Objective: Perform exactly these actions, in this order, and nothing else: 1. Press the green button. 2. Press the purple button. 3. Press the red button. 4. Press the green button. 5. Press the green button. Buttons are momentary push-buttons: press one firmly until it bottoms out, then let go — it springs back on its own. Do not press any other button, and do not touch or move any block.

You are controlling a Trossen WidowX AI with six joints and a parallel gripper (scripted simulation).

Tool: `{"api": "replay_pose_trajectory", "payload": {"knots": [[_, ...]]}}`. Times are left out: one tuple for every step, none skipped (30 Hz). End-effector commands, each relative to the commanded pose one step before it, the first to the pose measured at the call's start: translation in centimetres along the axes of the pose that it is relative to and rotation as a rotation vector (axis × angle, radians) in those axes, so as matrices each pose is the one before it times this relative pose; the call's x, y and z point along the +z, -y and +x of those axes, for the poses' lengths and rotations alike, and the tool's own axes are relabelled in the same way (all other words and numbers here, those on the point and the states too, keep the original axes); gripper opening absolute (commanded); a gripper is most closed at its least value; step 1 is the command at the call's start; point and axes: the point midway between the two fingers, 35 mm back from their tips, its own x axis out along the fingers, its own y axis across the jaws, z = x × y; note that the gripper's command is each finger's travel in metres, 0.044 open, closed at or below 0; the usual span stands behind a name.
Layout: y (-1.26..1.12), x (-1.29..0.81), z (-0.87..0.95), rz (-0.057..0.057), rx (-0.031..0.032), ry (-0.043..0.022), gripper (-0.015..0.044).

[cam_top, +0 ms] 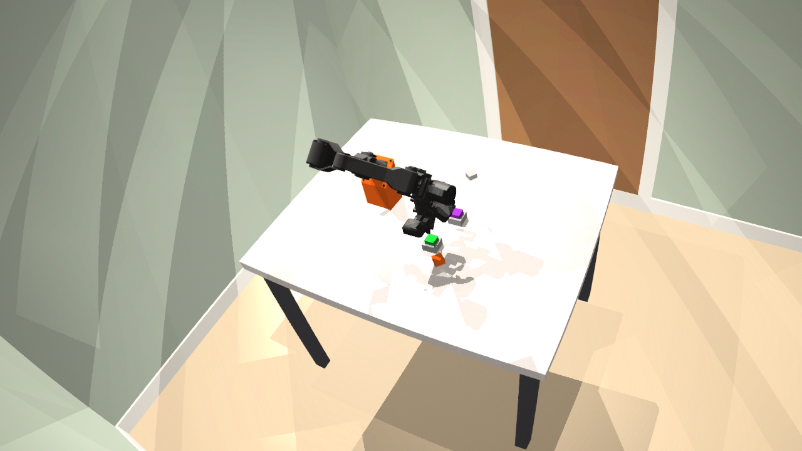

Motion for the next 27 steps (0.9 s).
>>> {"api": "replay_pose_trajectory", "payload": {"knots": [[0.013,-0.157,0.352,-0.0049,-0.00326,-0.00504,0.0020],[0.000,0.000,0.000,0.0000,0.00000,0.00000,0.0020],[0.000,0.000,0.000,0.0000,0.00000,0.00000,0.0020],[0.000,0.000,0.000,0.0000,0.00000,0.00000,0.0020],[0.000,0.000,0.000,0.0000,0.00000,0.00000,0.0020],[0.000,0.000,0.000,0.0000,0.00000,0.00000,0.0020],[0.000,0.000,0.000,0.0000,0.00000,0.00000,0.0020],[0.000,0.000,0.000,0.0000,0.00000,0.00000,0.0020],[0.000,0.000,0.000,0.0000,0.00000,0.00000,0.0020],[-0.001,0.002,0.026,0.0000,0.00001,0.00000,0.0020],[-0.002,0.005,0.079,0.0000,0.00004,0.00000,0.0020],[-0.002,0.007,0.132,0.0000,0.00006,0.00000,0.0020],[-0.002,0.008,0.163,0.0000,0.00006,0.00000,0.0020],[-0.002,0.007,0.163,0.0000,0.00004,0.00000,0.0020],[-0.001,0.006,0.162,0.0000,0.00003,0.00000,0.0020],[-0.001,0.004,0.162,0.0000,0.00001,0.00000,0.0020],[-0.001,0.003,0.162,0.0000,0.00000,0.00000,0.0020],[0.000,0.002,0.162,0.0000,-0.00002,0.00000,0.0020],[0.000,0.001,0.162,0.0000,-0.00003,0.00000,0.0020],[0.001,0.000,0.161,0.0000,-0.00005,0.00000,0.0020],[0.001,-0.001,0.161,0.0000,-0.00007,-0.00001,0.0020],[0.001,-0.002,0.161,0.0000,-0.00008,-0.00001,0.0020],[0.002,-0.003,0.161,0.0000,-0.00010,-0.00001,0.0020],[0.002,-0.004,0.160,0.0000,-0.00011,-0.00001,0.0020],[0.003,-0.005,0.160,0.0000,-0.00013,-0.00001,0.0020],[0.003,-0.006,0.160,0.0000,-0.00014,-0.00001,0.0020],[0.003,-0.008,0.159,0.0000,-0.00016,-0.00001,0.0020]]}}
